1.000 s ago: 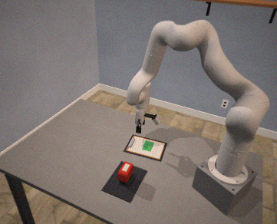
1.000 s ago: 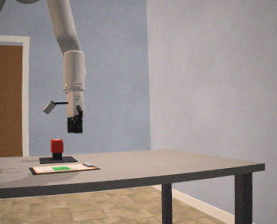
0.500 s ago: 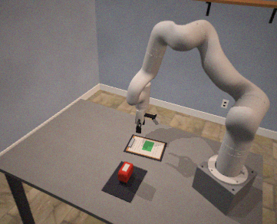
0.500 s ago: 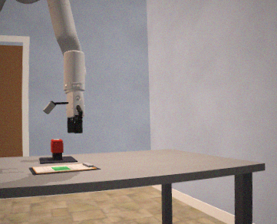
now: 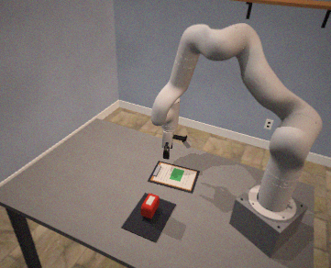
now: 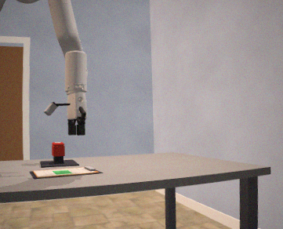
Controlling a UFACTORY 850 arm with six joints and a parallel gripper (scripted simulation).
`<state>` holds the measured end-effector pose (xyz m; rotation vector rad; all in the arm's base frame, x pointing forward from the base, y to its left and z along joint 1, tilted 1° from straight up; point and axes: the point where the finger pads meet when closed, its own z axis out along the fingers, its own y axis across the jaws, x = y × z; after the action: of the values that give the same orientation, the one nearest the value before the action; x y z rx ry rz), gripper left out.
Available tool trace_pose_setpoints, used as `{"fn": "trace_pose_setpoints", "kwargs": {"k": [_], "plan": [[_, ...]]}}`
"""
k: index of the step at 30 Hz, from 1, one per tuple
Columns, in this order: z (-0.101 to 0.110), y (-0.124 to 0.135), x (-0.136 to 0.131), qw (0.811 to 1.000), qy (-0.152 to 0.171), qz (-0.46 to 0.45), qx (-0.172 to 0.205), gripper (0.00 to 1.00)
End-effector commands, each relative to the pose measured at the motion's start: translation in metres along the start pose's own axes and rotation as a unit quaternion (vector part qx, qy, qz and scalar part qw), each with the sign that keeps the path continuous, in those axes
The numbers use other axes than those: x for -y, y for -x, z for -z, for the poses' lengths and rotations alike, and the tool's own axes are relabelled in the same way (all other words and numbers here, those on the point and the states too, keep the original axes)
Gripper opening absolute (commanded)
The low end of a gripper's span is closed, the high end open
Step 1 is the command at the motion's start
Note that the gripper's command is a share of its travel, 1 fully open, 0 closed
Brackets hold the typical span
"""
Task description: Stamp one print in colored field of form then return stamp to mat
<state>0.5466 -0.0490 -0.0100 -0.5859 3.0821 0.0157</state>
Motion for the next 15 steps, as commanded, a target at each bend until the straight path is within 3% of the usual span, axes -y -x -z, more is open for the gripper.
{"fn": "trace_pose_setpoints", "kwargs": {"k": [1,8,15], "plan": [[0.005,0.001,0.000,0.999,0.001,0.045,0.002,1.00],[0.029,0.002,0.000,0.968,-0.002,0.249,0.001,1.00],[0.054,0.002,0.000,0.907,-0.011,0.420,-0.005,1.00]]}}
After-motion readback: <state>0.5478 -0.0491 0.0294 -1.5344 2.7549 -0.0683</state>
